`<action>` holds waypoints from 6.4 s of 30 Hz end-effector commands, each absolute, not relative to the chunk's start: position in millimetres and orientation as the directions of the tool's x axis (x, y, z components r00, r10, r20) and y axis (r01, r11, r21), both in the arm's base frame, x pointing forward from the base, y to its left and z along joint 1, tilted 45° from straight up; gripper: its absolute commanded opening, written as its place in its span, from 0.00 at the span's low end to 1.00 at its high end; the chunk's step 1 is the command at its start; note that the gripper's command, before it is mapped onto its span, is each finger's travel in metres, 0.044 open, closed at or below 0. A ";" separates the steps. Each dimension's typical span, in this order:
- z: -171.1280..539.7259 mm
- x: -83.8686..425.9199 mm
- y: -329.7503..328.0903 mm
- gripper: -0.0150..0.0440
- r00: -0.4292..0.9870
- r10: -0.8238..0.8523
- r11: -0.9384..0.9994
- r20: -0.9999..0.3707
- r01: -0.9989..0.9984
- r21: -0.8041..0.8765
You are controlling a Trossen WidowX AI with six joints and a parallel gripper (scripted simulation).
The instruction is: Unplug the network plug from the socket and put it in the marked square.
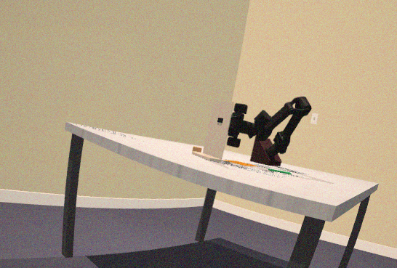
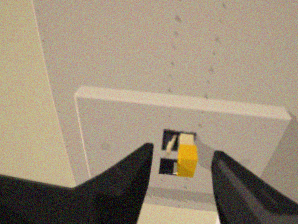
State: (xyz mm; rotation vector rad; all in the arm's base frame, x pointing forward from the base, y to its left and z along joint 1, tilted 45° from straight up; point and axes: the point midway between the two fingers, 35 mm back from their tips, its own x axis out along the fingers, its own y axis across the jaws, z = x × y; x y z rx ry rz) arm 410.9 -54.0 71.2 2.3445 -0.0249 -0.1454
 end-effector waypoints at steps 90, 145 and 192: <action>81.7 379.0 -43.6 0.25 0.993 -0.058 -0.702 -0.099 0.030 0.712; 102.3 355.5 -45.7 0.25 0.994 -0.054 -0.699 -0.098 0.032 0.714; 78.7 340.3 -49.1 0.25 0.883 0.210 -0.549 -0.419 0.461 0.697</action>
